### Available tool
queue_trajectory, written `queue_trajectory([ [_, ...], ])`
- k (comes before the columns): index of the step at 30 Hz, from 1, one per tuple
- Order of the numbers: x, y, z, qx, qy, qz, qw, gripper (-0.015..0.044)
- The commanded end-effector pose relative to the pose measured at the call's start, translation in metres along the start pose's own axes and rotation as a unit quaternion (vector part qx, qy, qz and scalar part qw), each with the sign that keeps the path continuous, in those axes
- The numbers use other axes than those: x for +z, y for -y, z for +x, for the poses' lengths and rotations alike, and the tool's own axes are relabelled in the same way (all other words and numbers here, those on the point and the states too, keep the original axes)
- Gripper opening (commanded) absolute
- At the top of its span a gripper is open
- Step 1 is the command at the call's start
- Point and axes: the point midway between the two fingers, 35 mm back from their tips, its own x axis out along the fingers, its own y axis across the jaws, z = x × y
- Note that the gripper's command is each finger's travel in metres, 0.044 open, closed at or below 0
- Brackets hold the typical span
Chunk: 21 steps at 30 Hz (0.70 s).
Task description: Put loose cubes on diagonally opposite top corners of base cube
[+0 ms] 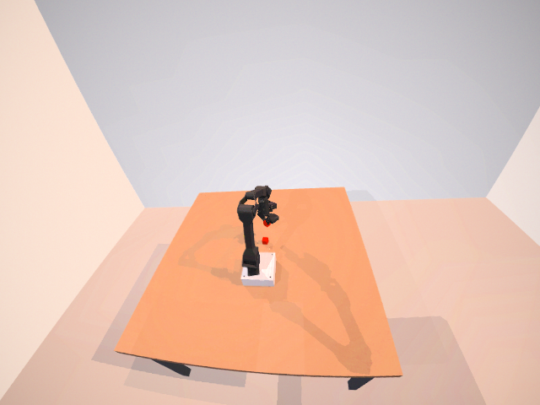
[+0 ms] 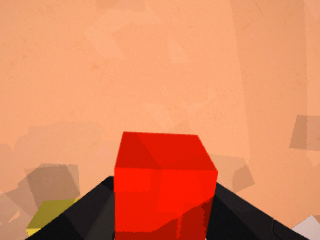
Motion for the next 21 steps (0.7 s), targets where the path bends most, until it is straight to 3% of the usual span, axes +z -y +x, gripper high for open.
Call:
queue_trajectory([
  [1, -0.008, -0.01, 0.002, 0.003, -0.001, 0.023, 1.0, 0.0105],
  [21, -0.052, -0.05, 0.011, 0.004, -0.004, 0.136, 0.991, 0.0105],
])
